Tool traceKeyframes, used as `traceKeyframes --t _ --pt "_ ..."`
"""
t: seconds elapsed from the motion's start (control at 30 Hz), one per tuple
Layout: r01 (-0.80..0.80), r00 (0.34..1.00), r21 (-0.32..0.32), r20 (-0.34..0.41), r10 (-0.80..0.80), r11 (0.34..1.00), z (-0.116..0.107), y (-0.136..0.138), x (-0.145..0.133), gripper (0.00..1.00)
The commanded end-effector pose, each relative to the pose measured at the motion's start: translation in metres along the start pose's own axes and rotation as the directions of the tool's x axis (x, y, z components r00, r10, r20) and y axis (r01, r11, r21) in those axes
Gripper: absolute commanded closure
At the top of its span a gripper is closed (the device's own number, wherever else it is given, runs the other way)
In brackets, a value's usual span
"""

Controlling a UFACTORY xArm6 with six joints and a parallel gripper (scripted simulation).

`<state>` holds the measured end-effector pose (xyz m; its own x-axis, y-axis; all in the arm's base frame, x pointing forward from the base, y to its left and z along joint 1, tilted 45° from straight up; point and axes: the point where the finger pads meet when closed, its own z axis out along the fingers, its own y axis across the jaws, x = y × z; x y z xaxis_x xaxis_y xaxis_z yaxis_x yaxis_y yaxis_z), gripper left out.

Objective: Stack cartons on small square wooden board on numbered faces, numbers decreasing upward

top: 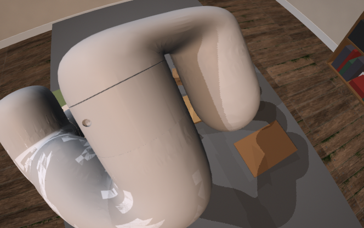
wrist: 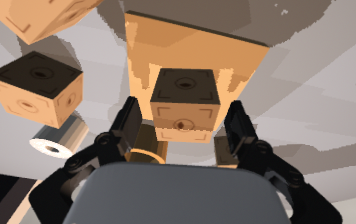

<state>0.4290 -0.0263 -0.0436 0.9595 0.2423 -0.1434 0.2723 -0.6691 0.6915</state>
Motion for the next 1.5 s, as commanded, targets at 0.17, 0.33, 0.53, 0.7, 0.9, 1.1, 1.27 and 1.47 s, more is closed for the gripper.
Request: traceKeyframes --t 0.17,0.33,0.53,0.7,0.9,1.1,1.27,1.47 --pt "0.000 1.000 0.004 -0.005 0.000 1.000 -0.062 -0.001 0.000 0.00" --pt "0.000 1.000 0.004 -0.005 0.000 1.000 -0.062 -0.001 0.000 0.00" --pt "0.000 1.000 0.004 -0.005 0.000 1.000 -0.062 -0.001 0.000 0.00" --pt "0.000 1.000 0.004 -0.005 0.000 1.000 -0.062 -0.001 0.000 0.00" --pt "0.000 1.000 0.004 -0.005 0.000 1.000 -0.062 -0.001 0.000 0.00" --pt "0.000 1.000 0.004 -0.005 0.000 1.000 -0.062 -0.001 0.000 0.00" --pt "0.000 1.000 0.004 -0.005 0.000 1.000 -0.062 -0.001 0.000 0.00" --pt "0.000 1.000 0.004 -0.005 0.000 1.000 -0.062 -0.001 0.000 0.00"
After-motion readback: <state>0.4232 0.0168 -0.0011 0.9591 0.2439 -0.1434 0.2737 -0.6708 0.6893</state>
